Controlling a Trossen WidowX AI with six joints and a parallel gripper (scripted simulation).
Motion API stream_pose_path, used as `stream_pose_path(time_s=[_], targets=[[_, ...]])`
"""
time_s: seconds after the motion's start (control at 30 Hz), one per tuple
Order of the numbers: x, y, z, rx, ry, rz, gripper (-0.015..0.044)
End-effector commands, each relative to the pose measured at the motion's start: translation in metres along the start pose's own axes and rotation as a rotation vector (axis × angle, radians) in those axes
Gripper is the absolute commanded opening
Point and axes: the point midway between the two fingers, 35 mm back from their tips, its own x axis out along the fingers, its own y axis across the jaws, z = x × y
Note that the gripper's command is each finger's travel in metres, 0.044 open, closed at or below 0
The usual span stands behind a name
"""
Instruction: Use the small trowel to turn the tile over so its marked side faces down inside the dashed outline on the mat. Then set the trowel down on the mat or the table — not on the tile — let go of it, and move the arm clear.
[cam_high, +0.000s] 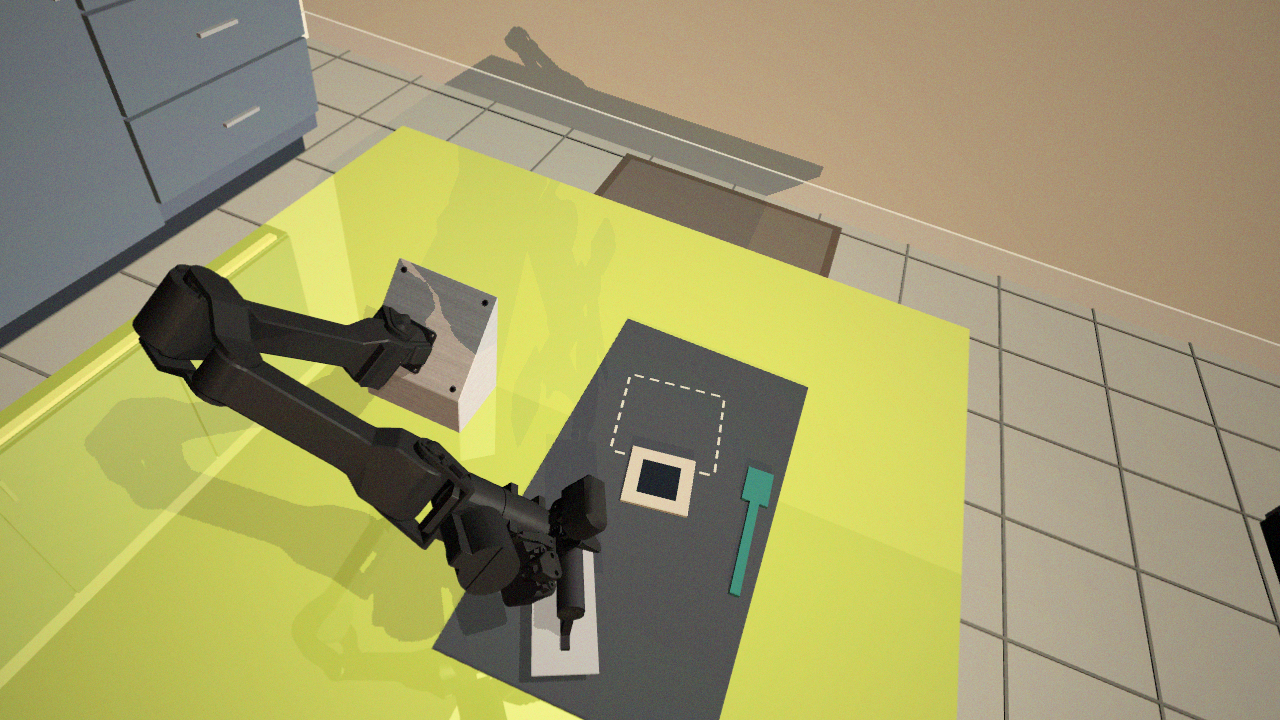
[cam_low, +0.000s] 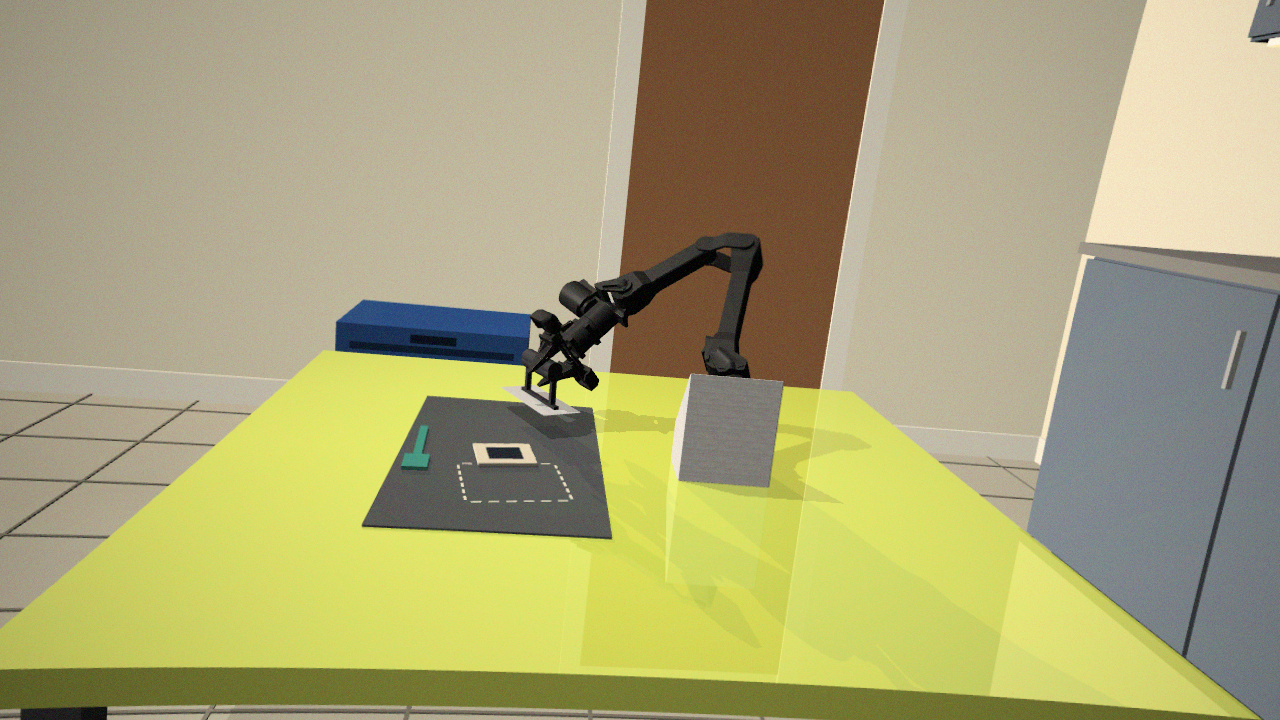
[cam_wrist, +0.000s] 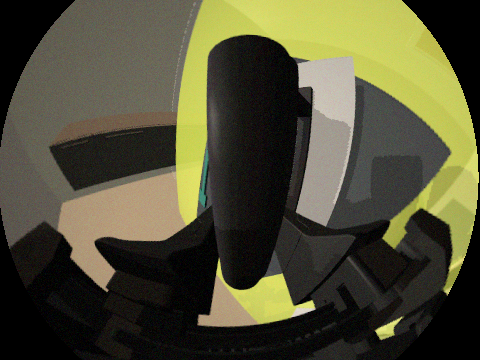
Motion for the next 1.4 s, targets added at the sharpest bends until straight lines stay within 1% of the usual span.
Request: stream_pose_path(time_s=[0.0, 0.13, 0.57, 0.87, 1.13, 1.37], targets=[[-0.012, 0.013, 0.003, -0.001, -0.012, 0.010, 0.0000], [-0.009, 0.015, 0.003, 0.000, -0.019, 0.009, 0.0000], [0.048, 0.048, -0.006, 0.041, -0.155, -0.015, 0.0000], [0.077, 0.074, -0.021, 0.089, -0.265, -0.004, 0.0000], [0.081, 0.077, -0.024, 0.098, -0.283, 0.000, 0.0000], [0.088, 0.069, -0.025, 0.097, -0.282, -0.001, 0.0000]])
